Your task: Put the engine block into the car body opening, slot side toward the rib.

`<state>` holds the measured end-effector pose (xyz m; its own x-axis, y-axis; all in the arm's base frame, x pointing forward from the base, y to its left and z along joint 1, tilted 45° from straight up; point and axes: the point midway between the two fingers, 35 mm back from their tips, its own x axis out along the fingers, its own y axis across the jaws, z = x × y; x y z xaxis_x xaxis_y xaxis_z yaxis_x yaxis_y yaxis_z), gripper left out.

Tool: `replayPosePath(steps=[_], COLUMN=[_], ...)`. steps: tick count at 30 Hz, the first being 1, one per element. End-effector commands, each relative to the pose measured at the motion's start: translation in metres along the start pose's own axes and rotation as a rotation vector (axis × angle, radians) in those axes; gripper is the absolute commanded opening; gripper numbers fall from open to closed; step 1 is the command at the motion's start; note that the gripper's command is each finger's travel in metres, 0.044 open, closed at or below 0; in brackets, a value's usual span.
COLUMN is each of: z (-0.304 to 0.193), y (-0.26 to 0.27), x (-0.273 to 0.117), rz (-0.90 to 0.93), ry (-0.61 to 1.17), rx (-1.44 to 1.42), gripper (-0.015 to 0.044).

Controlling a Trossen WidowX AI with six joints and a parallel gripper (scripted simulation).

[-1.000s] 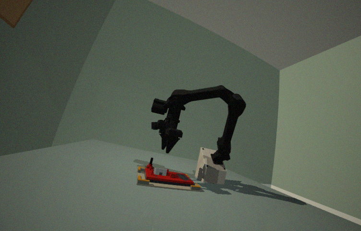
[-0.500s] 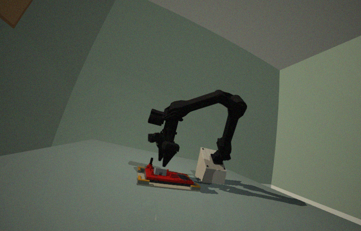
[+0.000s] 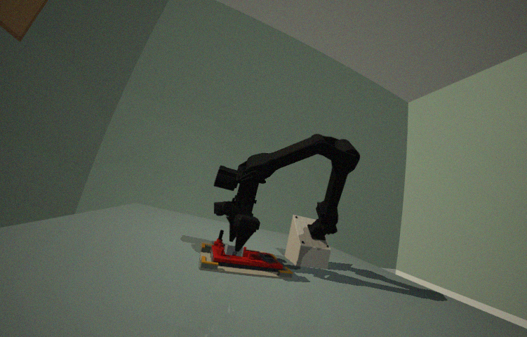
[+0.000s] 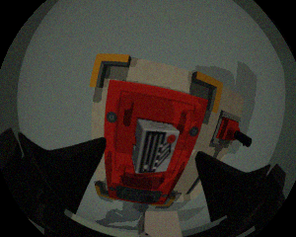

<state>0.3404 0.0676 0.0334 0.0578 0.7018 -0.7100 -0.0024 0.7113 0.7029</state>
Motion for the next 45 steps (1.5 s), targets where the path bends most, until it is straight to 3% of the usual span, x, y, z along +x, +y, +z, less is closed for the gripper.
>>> replayPosePath(steps=[1,9,19,27,32,45], z=[-0.003,-0.004,-0.004,-0.004,0.0,0.009], y=[-0.001,0.0,0.0,0.0,-0.002,-0.007], x=[0.008,0.018,0.018,0.018,0.012,-0.02], rz=[0.006,0.007,0.007,0.007,0.008,0.001], ry=[0.006,0.006,0.006,0.006,-0.019,-0.049], rx=[0.012,0.012,0.012,0.012,0.005,-0.002], gripper=[0.044,0.044,0.0177,0.0124,0.0,0.0])
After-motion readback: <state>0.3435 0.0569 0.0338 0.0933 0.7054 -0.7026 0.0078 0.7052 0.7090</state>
